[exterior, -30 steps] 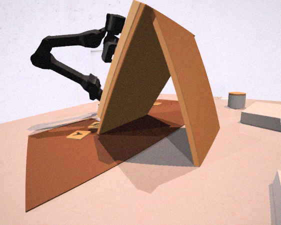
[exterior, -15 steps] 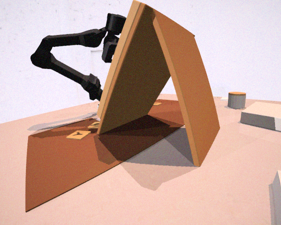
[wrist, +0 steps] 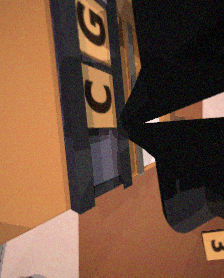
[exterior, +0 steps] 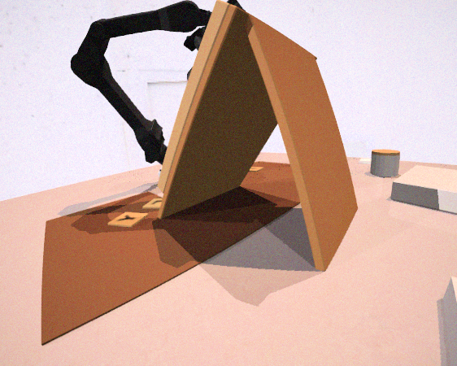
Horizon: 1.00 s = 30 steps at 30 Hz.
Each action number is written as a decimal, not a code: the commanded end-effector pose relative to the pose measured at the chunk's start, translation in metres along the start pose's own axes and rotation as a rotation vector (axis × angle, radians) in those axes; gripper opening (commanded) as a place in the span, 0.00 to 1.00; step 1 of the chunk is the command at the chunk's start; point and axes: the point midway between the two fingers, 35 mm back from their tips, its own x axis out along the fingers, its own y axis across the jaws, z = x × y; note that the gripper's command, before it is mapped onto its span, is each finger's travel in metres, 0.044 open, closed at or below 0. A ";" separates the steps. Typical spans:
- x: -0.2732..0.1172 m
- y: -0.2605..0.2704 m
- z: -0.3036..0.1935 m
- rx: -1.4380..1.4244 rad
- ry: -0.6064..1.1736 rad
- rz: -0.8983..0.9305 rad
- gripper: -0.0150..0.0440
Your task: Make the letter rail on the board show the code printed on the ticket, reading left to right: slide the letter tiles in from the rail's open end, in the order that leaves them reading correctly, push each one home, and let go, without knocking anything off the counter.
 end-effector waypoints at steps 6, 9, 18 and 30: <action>0.000 0.006 0.005 0.040 0.277 -0.049 0.25; 0.000 0.006 0.005 0.040 0.277 -0.049 0.25; 0.004 0.006 0.006 0.040 0.277 -0.049 0.25; 0.010 0.006 0.009 0.040 0.276 -0.049 0.25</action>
